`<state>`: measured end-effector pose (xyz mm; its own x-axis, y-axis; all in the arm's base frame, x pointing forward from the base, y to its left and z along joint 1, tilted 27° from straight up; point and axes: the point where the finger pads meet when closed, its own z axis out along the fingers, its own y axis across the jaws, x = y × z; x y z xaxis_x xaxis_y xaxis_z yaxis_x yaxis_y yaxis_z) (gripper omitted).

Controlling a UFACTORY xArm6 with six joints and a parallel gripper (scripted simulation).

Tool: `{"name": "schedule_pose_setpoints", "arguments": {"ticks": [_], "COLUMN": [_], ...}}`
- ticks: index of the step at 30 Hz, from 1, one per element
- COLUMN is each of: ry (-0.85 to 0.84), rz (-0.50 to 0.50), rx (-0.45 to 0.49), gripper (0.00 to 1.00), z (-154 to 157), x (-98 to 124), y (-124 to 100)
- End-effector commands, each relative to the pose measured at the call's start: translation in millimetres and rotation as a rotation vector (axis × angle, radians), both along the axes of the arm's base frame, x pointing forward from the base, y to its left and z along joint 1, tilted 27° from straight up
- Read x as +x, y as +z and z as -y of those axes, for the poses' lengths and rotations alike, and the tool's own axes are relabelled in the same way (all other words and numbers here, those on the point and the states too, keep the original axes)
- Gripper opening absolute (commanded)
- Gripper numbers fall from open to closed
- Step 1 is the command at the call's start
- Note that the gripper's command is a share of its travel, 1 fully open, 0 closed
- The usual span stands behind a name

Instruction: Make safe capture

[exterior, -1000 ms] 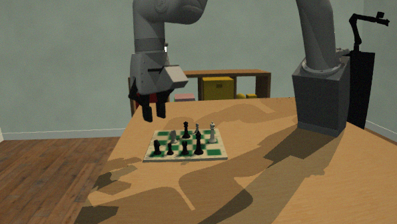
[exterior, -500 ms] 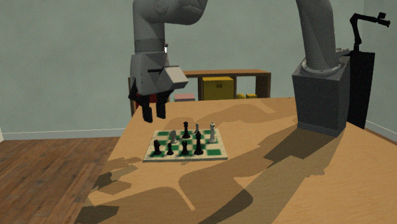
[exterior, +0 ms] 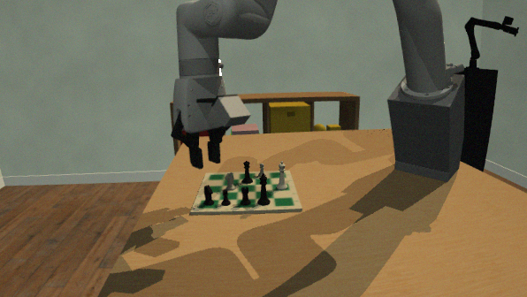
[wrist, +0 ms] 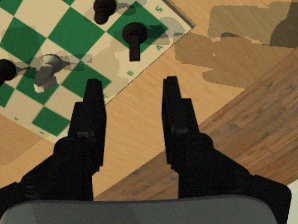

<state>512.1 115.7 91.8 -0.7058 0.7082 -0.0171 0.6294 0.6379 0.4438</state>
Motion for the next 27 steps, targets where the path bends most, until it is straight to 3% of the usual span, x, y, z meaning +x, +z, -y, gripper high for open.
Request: {"name": "schedule_pose_setpoints", "arguments": {"ticks": [1,27], "ry": [0.0,0.0], "rz": [0.003,0.003], "rx": [0.001,0.001], "gripper": [0.37,0.37], "z": [-2.3,-10.8], "x": [3.7,13.0], "y": [-5.8,-31.4]}}
